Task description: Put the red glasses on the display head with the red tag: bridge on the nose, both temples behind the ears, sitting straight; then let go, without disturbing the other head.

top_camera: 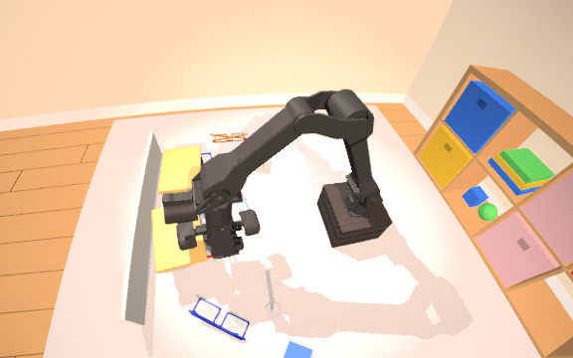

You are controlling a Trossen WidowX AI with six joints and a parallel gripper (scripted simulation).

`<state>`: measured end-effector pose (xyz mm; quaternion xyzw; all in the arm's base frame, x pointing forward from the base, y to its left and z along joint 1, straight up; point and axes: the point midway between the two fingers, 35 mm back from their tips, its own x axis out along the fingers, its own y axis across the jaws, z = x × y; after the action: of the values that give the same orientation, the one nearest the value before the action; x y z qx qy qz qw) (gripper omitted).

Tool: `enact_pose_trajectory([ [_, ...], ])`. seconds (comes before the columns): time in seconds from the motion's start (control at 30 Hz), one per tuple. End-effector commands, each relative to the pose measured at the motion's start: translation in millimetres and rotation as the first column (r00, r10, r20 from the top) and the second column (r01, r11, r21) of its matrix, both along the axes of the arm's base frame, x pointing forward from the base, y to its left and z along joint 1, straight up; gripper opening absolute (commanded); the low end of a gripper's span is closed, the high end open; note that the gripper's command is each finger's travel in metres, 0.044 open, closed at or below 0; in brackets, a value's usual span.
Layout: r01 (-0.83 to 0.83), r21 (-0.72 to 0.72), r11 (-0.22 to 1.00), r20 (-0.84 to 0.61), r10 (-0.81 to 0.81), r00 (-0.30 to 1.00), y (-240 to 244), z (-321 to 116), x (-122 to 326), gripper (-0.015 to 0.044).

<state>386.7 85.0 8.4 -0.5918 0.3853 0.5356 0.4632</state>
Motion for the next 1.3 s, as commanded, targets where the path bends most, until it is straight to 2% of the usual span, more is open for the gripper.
enact_pose_trajectory([
  [0.0,0.003,-0.005,1.0,0.002,-0.003,1.0,0.2,0.7,3.2,0.0],
  [1.03,0.003,-0.005,1.0,0.002,-0.003,1.0,0.2,-6.1,3.6,0.0],
  [1.17,0.0,0.0,1.0,-0.001,0.0,1.0,0.8,-4.8,3.1,0.0105],
  [1.27,0.0,0.0,1.0,-0.001,0.0,1.0,0.8,-4.8,3.1,0.0108],
])
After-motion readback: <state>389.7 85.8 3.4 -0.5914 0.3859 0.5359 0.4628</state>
